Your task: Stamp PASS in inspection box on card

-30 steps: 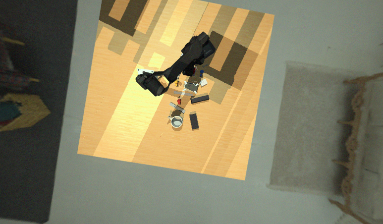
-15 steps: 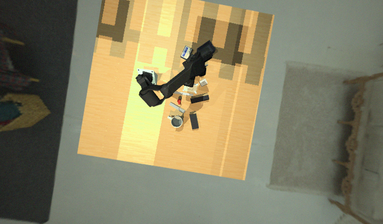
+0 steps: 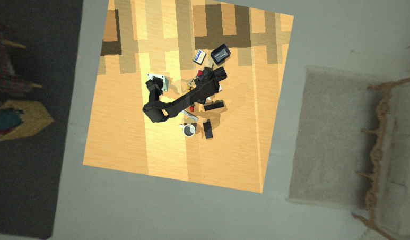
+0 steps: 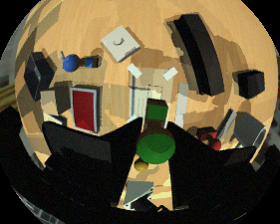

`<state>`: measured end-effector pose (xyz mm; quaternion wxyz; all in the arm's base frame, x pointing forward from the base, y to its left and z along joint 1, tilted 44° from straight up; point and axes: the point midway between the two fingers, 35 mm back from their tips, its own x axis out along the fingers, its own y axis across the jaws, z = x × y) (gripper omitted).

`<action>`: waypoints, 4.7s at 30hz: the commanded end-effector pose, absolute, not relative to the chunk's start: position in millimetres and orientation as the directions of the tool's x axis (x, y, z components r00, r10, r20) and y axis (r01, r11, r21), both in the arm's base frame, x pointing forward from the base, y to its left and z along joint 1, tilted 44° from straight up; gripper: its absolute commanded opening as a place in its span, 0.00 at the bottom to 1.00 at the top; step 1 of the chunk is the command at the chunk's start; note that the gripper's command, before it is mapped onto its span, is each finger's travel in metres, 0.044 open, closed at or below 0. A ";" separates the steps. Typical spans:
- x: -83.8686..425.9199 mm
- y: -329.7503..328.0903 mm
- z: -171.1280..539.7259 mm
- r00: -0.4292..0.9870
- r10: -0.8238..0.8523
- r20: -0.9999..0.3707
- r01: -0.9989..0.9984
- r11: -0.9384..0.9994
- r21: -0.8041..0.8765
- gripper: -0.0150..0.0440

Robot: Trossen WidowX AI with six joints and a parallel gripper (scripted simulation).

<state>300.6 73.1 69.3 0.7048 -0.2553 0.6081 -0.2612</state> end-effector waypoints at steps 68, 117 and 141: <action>307.1 39.6 37.4 0.133 -0.678 -0.723 0.053 0.733 -0.678 0.25; 308.3 23.8 22.2 0.136 -0.679 -0.721 0.052 0.732 -0.679 0.25; 308.6 21.8 20.1 0.136 -0.679 -0.721 0.052 0.732 -0.680 0.25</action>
